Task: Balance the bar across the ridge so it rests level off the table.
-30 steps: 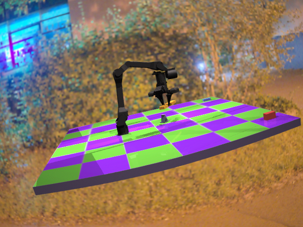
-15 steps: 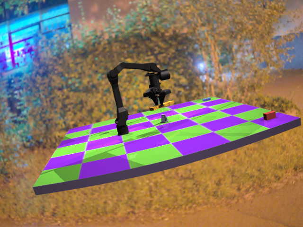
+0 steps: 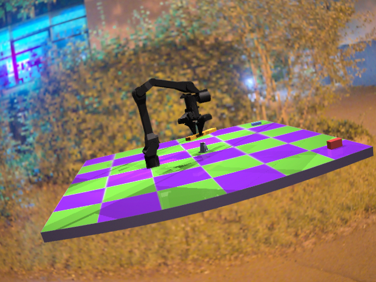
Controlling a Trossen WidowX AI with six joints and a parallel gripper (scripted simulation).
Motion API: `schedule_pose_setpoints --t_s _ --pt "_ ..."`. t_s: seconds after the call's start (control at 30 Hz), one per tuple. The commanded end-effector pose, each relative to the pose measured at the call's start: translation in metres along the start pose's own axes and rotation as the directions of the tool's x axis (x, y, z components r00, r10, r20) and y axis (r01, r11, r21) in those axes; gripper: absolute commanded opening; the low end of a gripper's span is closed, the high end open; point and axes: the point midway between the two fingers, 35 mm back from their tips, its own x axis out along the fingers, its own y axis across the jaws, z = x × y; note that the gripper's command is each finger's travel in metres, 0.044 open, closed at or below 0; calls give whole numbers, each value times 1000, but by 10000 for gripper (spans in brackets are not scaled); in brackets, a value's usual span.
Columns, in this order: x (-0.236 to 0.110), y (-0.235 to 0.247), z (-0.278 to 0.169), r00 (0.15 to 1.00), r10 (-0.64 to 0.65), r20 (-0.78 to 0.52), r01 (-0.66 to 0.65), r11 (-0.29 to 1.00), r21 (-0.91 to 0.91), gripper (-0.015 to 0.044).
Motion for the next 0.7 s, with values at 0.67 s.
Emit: schedule_pose_setpoints --t_s 0.67 --pt "28 -3 2 1000 -7 5 7 1000 5 0"
